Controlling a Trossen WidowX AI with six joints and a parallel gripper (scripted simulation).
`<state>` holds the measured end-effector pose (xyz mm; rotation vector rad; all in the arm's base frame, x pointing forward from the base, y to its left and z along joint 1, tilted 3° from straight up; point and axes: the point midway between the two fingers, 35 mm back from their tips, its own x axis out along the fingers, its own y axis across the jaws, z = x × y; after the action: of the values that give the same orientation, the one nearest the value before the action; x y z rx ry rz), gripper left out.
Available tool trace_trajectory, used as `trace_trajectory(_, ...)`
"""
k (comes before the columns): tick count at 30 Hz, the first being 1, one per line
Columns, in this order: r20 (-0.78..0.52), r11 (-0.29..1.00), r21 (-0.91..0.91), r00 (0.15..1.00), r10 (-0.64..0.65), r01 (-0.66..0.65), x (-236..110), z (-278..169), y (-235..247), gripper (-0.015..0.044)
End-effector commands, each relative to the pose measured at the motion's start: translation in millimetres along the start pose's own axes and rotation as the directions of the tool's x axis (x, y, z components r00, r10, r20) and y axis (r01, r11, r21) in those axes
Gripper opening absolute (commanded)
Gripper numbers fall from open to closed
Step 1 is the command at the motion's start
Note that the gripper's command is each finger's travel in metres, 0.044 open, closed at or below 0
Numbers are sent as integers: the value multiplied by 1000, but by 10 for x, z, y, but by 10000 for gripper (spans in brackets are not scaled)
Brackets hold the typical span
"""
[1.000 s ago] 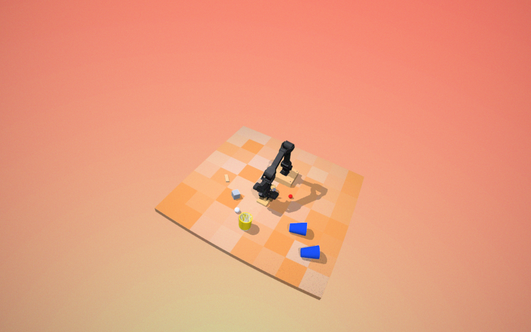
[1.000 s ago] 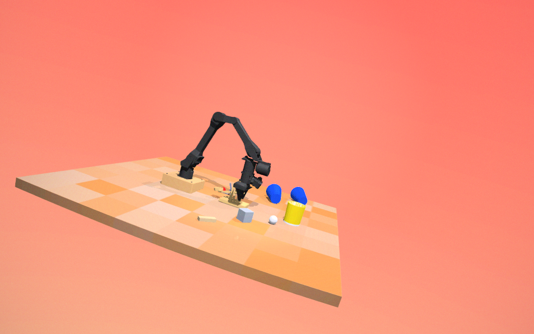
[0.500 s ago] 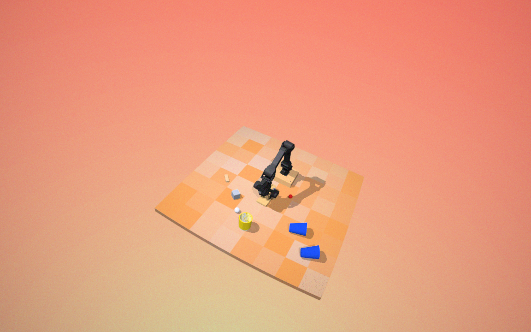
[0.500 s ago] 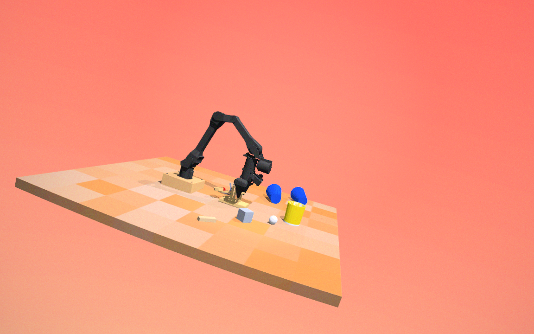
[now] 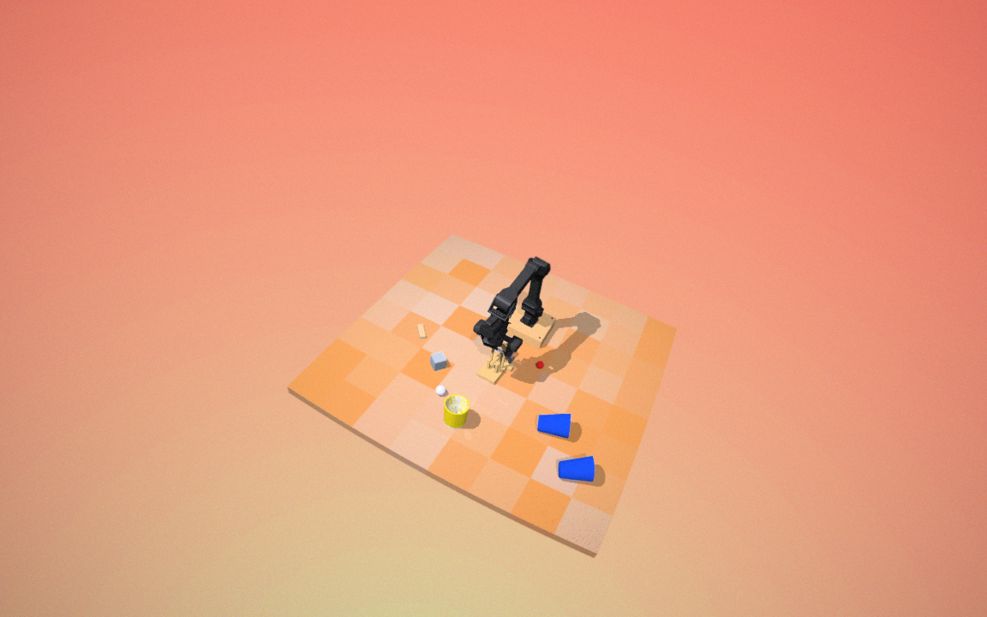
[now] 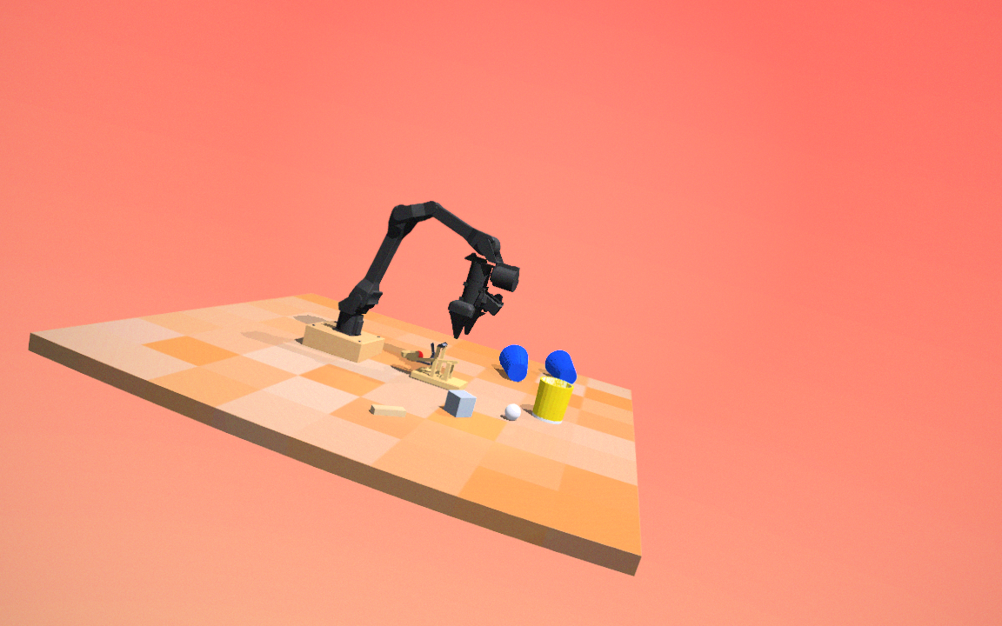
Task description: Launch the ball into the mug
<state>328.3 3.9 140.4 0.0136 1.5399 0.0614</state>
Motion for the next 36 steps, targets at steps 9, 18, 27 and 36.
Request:
trace_trajectory(9,24,1000,-19,1000,5,-4,143,-376,738,300)
trace_trajectory(18,9,999,-51,1000,11,-10,747,-1416,1453,300)
trace_trajectory(27,6,998,-56,1000,11,-11,893,-1571,1509,300)
trace_trajectory(36,6,998,-56,1000,11,-11,1050,-1567,1513,300)
